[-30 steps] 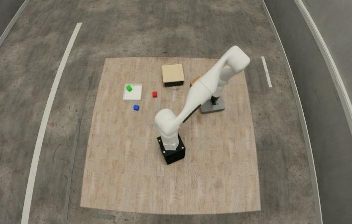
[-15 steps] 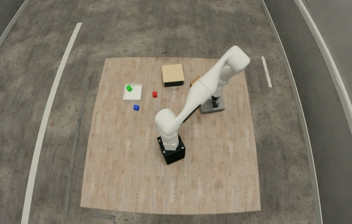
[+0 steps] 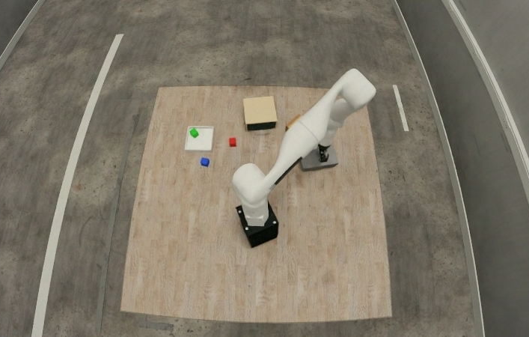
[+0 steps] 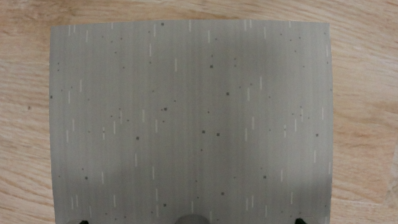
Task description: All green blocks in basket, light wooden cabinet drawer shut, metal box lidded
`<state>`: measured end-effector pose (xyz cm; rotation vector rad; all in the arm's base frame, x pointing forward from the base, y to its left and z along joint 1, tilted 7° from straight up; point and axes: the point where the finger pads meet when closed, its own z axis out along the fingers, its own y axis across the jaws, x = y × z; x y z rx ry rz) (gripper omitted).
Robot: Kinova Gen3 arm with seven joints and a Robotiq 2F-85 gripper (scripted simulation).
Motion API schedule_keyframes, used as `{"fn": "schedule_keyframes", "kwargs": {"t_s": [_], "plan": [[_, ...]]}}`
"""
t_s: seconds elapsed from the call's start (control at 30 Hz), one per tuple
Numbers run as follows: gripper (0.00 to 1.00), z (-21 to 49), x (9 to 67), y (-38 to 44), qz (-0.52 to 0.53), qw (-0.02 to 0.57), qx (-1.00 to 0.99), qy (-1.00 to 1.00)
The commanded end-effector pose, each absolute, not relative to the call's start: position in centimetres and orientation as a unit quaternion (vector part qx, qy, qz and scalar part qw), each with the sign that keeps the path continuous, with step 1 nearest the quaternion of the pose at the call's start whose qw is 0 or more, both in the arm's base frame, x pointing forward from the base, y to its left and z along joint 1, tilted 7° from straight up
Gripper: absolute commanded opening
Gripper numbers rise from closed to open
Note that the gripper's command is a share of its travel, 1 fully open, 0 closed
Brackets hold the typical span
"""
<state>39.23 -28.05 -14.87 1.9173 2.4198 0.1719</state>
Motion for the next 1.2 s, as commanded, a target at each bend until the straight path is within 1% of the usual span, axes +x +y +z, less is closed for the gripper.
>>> {"fn": "schedule_keyframes", "kwargs": {"t_s": [0.0, 0.53, 0.8, 1.17], "plan": [[1.00, -14.8, 39.3, -28.1, 0.055, 0.026, 0.620, 0.782], [1.00, -13.8, 39.2, -28.2, 0.055, 0.026, 0.620, 0.782], [1.00, -12.3, 39.0, -28.2, 0.055, 0.026, 0.620, 0.782], [1.00, -8.6, 38.6, -28.5, 0.055, 0.026, 0.620, 0.782]]}}
